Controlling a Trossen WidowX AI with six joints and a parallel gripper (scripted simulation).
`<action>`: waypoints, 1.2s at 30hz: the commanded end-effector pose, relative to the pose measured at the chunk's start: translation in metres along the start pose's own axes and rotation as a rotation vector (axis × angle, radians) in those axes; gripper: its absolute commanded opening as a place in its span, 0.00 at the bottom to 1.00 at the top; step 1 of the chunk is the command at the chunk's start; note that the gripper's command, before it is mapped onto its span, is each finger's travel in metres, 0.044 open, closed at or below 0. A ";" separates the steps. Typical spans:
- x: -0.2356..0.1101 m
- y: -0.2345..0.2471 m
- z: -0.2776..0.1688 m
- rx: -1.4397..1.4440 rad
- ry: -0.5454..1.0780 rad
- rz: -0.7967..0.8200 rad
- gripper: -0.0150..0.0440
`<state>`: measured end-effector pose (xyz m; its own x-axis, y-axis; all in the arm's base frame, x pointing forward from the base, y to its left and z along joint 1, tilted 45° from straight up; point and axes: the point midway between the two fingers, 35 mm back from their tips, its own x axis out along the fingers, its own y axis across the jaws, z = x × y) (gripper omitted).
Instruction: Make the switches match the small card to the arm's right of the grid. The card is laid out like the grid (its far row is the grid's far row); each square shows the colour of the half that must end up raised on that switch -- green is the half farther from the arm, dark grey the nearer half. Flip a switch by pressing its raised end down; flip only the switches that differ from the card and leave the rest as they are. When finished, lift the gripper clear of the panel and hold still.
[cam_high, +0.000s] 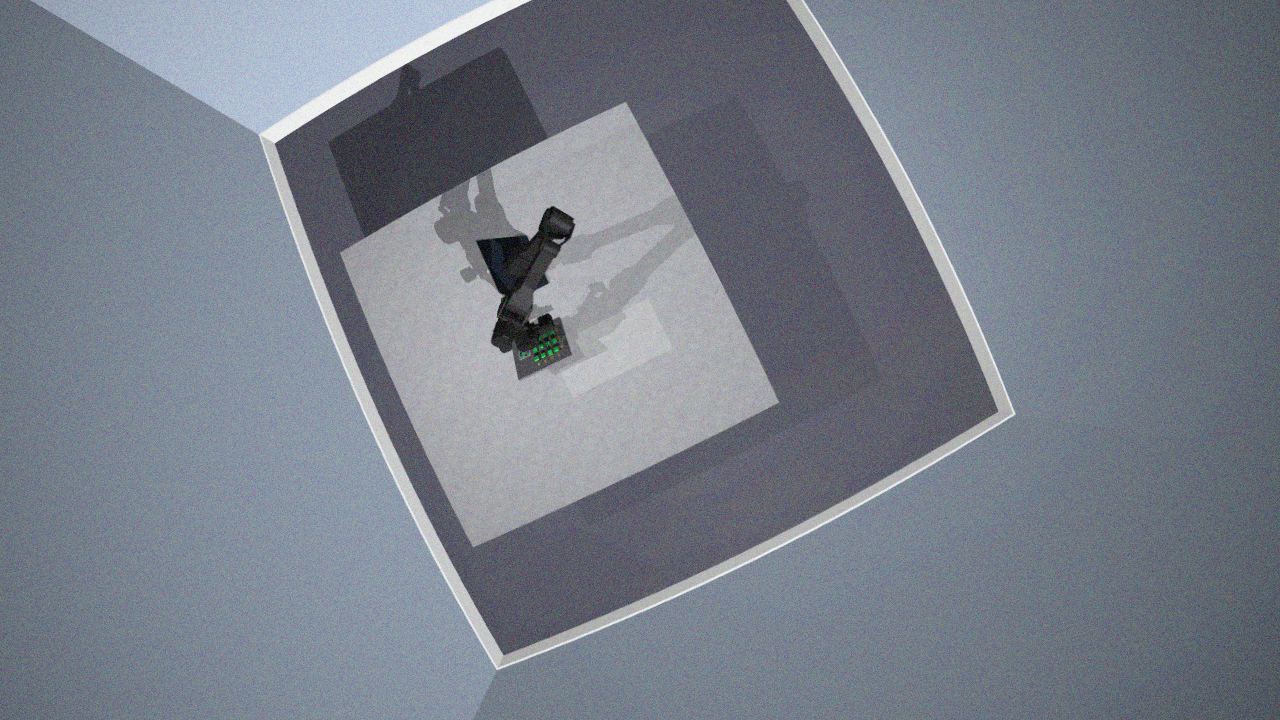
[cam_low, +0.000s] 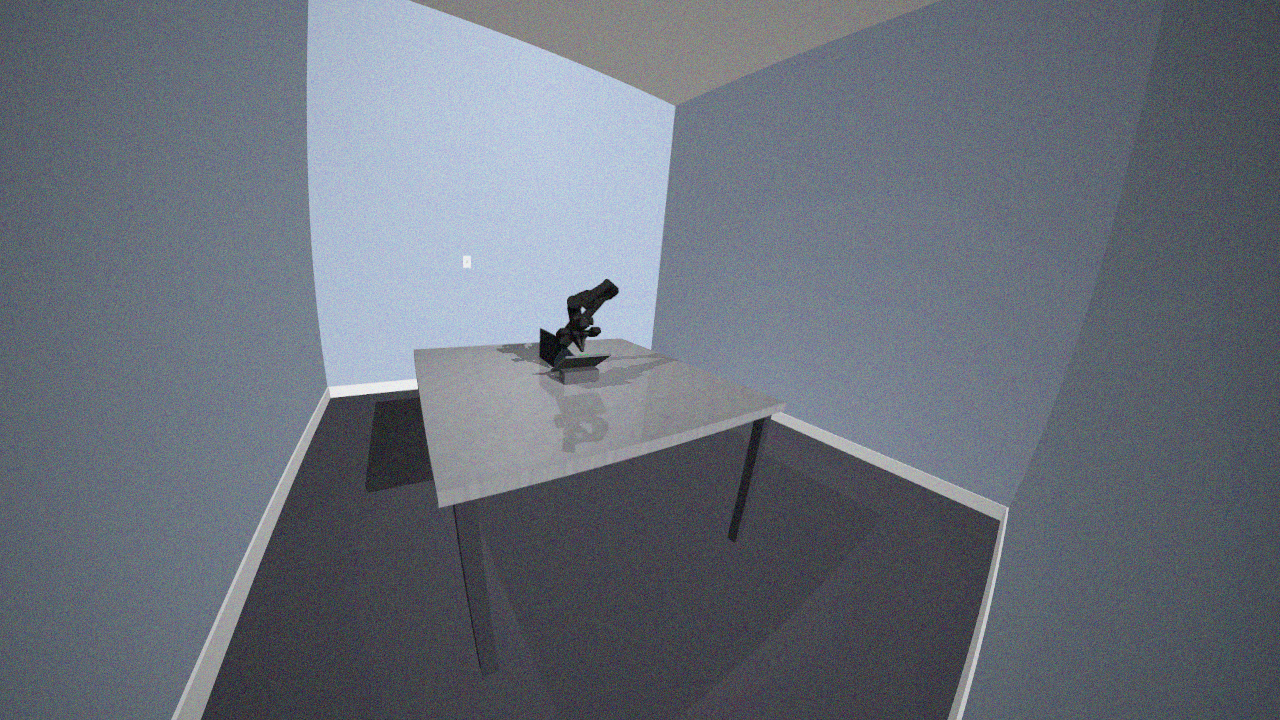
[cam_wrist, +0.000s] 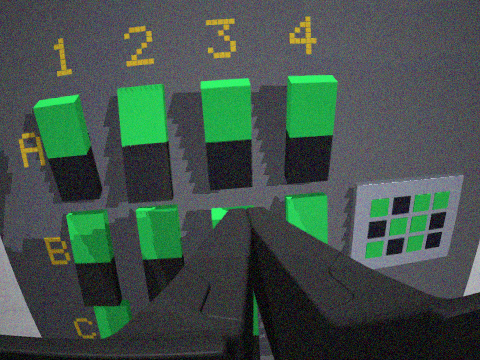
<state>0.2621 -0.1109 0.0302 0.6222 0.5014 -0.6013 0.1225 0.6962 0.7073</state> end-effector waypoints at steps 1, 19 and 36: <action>-0.037 0.001 0.005 -0.012 -0.004 -0.007 0.25; -0.009 0.025 -0.036 -0.010 -0.024 -0.006 0.25; 0.013 0.026 -0.036 -0.010 -0.030 -0.003 0.25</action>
<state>0.2433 -0.0694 0.0305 0.6458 0.4832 -0.5912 0.1136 0.7049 0.7002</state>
